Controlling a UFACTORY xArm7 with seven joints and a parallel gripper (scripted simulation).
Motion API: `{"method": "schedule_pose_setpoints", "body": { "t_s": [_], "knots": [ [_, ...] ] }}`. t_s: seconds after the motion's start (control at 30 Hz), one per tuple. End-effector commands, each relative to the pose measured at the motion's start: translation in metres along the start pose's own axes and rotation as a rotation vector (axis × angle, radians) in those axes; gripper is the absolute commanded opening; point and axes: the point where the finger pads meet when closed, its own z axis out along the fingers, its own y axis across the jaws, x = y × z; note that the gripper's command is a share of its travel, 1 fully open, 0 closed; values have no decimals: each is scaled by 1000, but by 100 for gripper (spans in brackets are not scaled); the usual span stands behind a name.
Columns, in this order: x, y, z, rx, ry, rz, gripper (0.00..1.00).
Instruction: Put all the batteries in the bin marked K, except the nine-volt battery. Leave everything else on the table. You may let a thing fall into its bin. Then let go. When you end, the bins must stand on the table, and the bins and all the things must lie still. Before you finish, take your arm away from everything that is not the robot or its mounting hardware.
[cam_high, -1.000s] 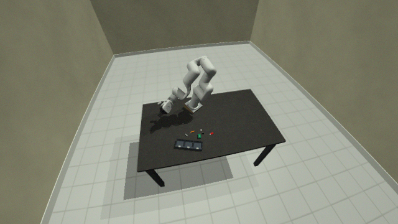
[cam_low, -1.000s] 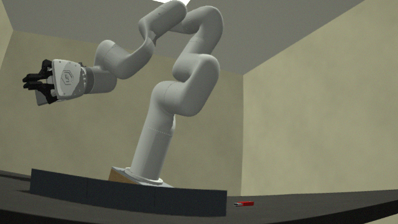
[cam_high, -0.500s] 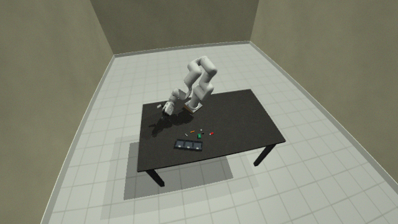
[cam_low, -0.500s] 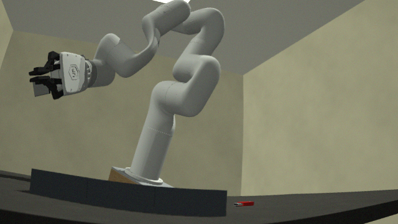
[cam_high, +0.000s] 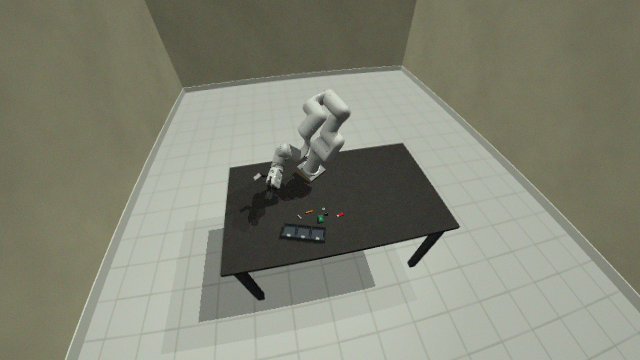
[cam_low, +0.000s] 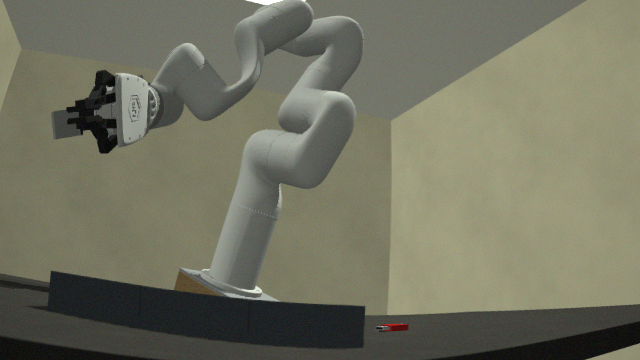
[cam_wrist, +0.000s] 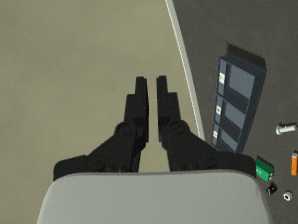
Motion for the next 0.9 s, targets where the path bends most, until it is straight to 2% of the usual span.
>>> {"method": "schedule_pose_setpoints", "body": {
  "t_s": [0.0,0.03,0.2,0.27,0.3,0.4,0.47,0.5,0.6,0.67,0.8,0.87],
  "knots": [
    [-23,-3,7,-40,-95,-75,7],
    [-31,-3,9,-44,-105,-83,7],
    [-32,-3,9,-44,-105,-83,7],
    [-48,-3,13,-77,-178,-144,7],
    [-57,-3,14,-82,-188,-152,7],
    [-57,-3,14,-82,-188,-152,7],
    [-73,-2,16,-115,-259,-213,7],
    [-81,-1,17,-119,-268,-221,7],
    [-81,-1,17,-119,-268,-221,7],
    [-98,1,18,-153,-337,-284,7],
    [-105,2,19,-157,-345,-291,7],
    [-121,5,18,-191,-413,-356,7]
  ]
}}
